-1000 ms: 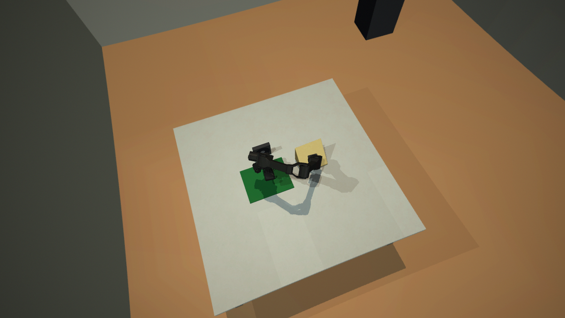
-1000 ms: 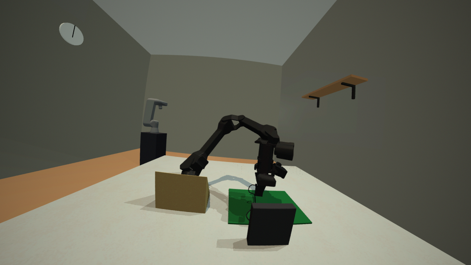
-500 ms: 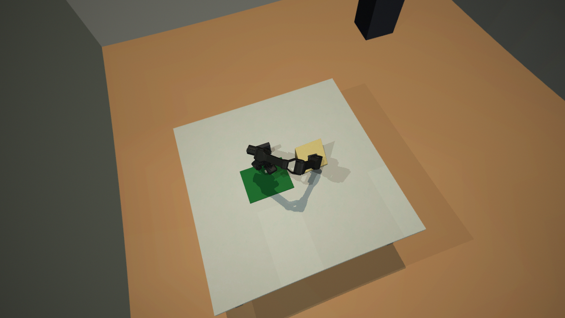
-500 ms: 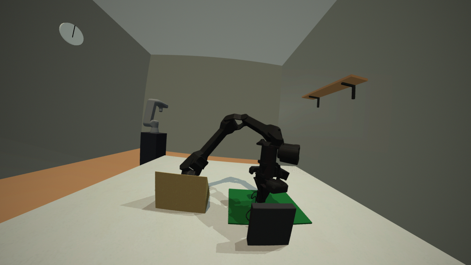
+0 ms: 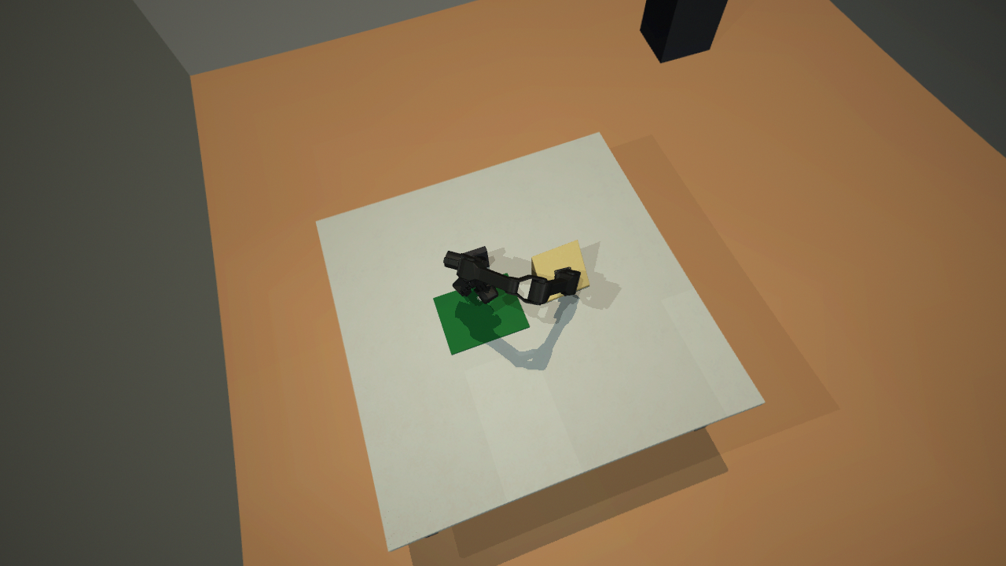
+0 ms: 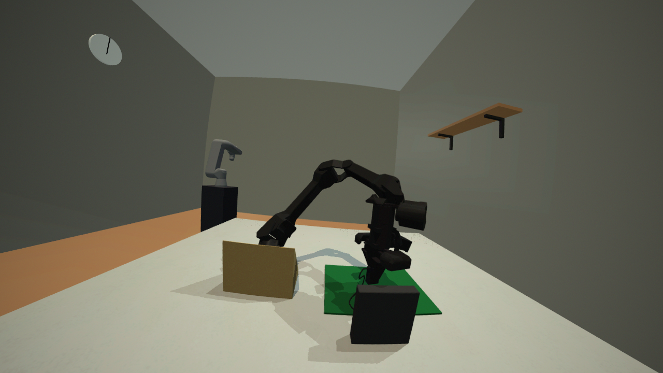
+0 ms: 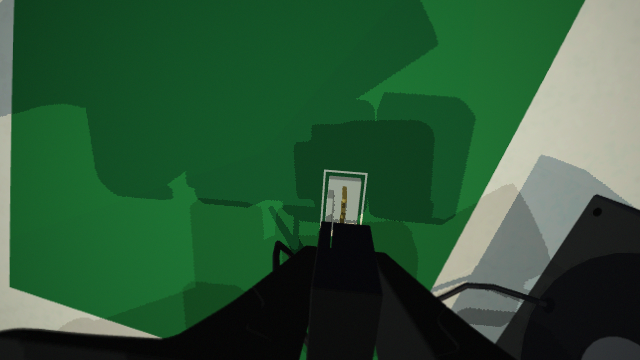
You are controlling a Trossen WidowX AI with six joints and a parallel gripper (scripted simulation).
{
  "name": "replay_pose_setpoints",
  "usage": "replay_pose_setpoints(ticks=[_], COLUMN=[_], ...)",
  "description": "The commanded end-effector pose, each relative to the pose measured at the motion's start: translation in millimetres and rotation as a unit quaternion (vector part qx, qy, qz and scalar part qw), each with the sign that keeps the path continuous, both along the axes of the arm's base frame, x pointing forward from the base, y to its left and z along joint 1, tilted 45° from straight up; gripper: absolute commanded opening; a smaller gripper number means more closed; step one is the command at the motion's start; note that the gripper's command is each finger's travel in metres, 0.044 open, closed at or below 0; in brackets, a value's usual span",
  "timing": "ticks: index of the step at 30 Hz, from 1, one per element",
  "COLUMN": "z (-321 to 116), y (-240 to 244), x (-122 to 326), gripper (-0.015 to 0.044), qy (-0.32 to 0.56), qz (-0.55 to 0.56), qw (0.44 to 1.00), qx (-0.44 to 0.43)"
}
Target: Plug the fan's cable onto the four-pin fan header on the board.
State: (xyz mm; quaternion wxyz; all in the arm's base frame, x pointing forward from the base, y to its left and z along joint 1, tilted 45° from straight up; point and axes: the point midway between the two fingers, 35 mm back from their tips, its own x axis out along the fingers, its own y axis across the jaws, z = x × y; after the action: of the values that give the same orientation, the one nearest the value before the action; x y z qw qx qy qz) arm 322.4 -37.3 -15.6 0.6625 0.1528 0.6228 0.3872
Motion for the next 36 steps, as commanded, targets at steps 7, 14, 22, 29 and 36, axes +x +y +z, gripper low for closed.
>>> replay_pose_setpoints(ticks=[7,14,22,29,36], z=[1,-12,-14,-14,-13], y=[0,14,16,16,17], x=[3,2,1,2,3], gripper=[0.0000,0.0000,0.0000,0.0000,0.0000], qy=[-0.002,-0.001,-0.001,0.001,0.002], qz=[0.003,0.001,0.001,0.000,-0.001], qw=[1.000,1.000,1.000,1.000,1.000], qx=[-0.002,-0.002,-0.001,-0.002,-0.002])
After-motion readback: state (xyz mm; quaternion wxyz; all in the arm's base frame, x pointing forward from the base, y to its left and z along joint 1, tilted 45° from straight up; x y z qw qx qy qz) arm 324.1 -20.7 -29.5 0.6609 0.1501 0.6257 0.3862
